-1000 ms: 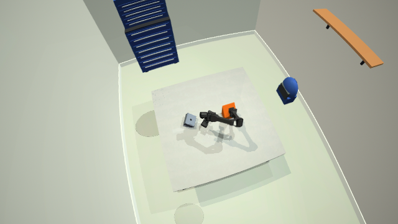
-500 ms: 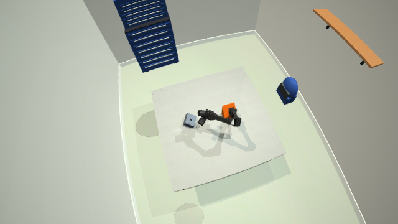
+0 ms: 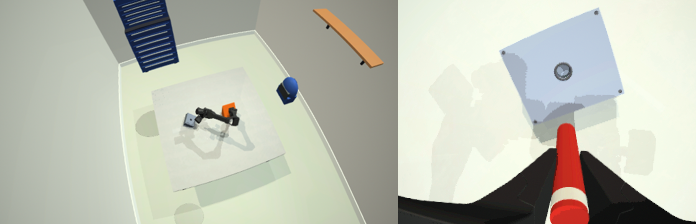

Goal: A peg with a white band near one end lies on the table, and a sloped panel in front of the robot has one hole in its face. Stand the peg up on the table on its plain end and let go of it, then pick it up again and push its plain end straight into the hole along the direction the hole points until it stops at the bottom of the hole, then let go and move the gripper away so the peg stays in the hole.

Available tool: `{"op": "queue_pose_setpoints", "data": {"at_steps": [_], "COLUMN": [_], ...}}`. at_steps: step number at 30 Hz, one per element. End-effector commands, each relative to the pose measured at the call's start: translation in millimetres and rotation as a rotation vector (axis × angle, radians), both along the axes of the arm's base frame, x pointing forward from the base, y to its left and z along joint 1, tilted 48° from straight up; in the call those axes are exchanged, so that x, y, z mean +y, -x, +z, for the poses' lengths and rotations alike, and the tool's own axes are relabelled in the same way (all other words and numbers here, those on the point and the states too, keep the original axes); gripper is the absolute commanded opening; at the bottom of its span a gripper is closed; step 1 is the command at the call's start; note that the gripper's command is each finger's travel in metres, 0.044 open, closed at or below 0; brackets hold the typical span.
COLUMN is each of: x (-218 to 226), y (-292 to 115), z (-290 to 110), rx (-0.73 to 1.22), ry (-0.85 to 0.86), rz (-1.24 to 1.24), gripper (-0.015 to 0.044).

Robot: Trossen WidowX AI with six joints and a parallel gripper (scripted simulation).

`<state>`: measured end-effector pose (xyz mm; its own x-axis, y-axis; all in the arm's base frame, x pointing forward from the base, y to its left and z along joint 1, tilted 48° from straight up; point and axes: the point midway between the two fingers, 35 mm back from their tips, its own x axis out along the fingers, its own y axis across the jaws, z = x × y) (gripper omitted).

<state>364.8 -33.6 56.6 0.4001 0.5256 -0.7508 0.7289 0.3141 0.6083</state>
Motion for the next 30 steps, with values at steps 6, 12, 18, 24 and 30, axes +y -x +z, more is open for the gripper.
{"op": "queue_pose_setpoints", "data": {"at_steps": [6, 12, 18, 24, 30], "x": [-14, -12, -8, -5, -1], "y": [-15, -19, -26, -32, -37], "z": [-7, -13, -21, -30, -38], "rx": [-0.002, -0.002, -0.002, -0.002, -0.003], "ry": [0.002, 0.002, 0.003, 0.002, 0.002], "rz": [-0.070, -0.073, -0.078, -0.083, -0.088], "gripper": [0.0000, 0.0000, 0.0000, 0.0000, 0.0000]}}
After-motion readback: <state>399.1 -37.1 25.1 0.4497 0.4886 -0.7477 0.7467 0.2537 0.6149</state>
